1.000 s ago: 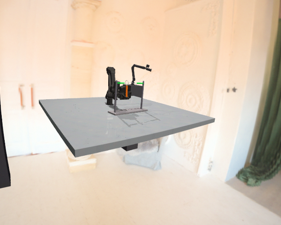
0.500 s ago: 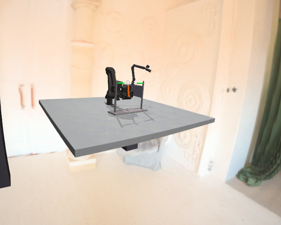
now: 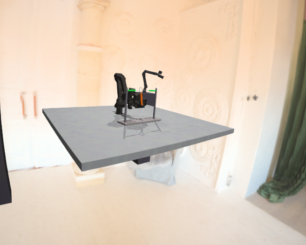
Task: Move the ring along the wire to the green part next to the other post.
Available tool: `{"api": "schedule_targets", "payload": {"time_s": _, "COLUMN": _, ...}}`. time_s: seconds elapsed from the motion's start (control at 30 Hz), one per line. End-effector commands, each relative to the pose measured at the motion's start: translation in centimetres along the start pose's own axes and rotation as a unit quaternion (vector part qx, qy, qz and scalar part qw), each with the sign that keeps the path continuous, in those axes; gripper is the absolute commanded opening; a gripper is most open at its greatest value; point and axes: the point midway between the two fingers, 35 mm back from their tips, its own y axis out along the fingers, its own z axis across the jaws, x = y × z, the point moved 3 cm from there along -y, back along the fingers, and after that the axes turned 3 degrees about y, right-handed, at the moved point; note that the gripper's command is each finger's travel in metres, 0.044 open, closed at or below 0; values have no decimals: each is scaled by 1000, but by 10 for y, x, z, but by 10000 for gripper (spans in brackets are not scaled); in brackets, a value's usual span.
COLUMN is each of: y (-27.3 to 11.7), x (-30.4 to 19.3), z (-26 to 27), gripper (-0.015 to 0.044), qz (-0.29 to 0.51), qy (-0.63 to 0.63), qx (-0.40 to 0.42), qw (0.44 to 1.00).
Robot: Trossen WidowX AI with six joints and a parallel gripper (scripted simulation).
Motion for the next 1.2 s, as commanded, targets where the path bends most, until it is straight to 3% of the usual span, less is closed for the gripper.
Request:
{"api": "schedule_targets", "payload": {"time_s": 0.0, "y": -1, "x": -1, "z": 3, "gripper": -150, "qz": 1, "qy": -6, "qx": 0, "qw": 1000}}
{"api": "schedule_targets", "payload": {"time_s": 0.53, "y": -1, "x": 2, "z": 0, "gripper": -150, "qz": 8, "qy": -78, "qx": 10, "qw": 997}}
{"api": "schedule_targets", "payload": {"time_s": 0.93, "y": -20, "x": 7, "z": -5, "gripper": -150, "qz": 88, "qy": -147, "qx": 7, "qw": 985}}
{"api": "schedule_targets", "payload": {"time_s": 1.17, "y": -22, "x": 5, "z": -3, "gripper": -150, "qz": 94, "qy": -162, "qx": 10, "qw": 982}}
